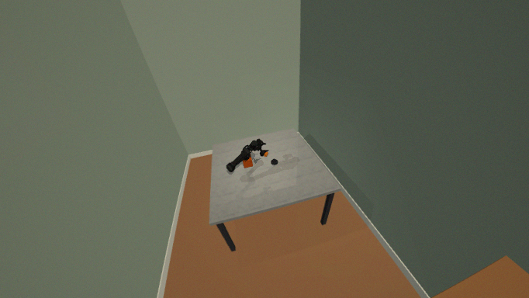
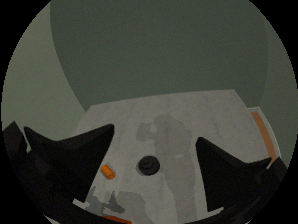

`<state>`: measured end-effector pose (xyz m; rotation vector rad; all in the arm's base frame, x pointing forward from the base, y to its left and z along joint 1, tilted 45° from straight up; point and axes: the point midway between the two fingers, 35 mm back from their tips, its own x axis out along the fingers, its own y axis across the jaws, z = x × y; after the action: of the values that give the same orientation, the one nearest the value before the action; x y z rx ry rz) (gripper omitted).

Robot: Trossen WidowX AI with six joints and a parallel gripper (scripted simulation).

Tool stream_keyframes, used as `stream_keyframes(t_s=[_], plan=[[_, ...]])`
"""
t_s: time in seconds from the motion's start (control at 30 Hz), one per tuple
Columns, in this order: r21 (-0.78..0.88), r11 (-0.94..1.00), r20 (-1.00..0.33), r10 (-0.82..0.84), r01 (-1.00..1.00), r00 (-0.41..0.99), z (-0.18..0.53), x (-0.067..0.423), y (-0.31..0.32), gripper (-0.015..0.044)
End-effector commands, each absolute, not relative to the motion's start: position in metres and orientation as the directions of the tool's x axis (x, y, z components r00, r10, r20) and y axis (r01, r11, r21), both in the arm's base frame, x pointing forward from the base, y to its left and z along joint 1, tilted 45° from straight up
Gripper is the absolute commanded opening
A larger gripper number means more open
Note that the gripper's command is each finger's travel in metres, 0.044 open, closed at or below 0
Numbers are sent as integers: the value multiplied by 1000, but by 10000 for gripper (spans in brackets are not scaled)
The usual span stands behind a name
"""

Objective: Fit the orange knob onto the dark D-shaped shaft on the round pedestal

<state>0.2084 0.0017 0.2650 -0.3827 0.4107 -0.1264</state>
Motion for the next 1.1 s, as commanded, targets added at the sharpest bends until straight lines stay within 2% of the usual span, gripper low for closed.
stream_keyframes(t_s=[0.0,0.23,0.57,0.83,1.07], plan=[[-390,920,-370,-197,40,908,264,210,2,426],[-493,866,-546,-236,-81,804,231,249,23,440],[-589,745,-744,-349,-313,569,149,298,48,440],[-574,640,-819,-456,-511,349,67,315,62,440],[-499,548,-817,-557,-671,152,-13,311,67,440]])
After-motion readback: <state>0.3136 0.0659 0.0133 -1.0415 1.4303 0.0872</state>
